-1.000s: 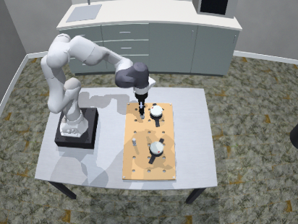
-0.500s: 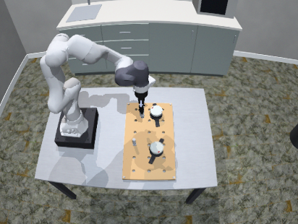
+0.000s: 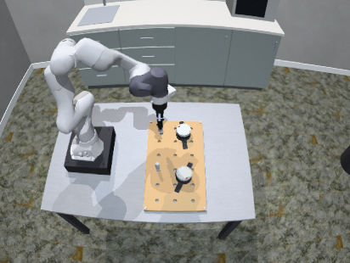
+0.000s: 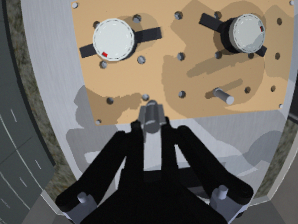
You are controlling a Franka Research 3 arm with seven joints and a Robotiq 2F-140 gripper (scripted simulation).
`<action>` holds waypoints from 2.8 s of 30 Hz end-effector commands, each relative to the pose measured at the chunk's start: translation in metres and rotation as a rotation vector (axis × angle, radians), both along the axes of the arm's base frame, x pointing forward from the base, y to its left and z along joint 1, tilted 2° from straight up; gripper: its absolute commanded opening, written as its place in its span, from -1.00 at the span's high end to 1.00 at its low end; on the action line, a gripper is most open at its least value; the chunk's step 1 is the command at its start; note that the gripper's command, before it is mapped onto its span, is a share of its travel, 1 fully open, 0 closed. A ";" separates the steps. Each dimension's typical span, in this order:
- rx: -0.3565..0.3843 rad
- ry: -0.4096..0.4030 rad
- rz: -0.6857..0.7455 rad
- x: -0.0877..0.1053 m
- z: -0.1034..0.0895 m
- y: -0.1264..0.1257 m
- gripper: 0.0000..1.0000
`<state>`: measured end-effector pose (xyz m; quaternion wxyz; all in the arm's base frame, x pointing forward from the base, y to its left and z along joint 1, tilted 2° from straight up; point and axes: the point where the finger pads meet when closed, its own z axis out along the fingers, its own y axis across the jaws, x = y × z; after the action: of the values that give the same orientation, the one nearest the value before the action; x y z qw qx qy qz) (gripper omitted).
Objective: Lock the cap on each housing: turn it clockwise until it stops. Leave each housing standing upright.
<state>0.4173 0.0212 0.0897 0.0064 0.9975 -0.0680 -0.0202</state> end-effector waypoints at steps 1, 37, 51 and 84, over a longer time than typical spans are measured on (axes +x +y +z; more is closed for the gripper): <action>0.008 -0.010 -0.009 -0.012 0.005 0.020 0.80; 0.008 -0.010 -0.009 -0.014 -0.027 0.020 0.80; 0.009 -0.010 -0.009 -0.015 -0.052 0.020 0.80; 0.008 -0.010 -0.009 -0.016 -0.086 0.020 0.80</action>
<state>0.3975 0.0407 0.0048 0.0000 0.9980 -0.0594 -0.0216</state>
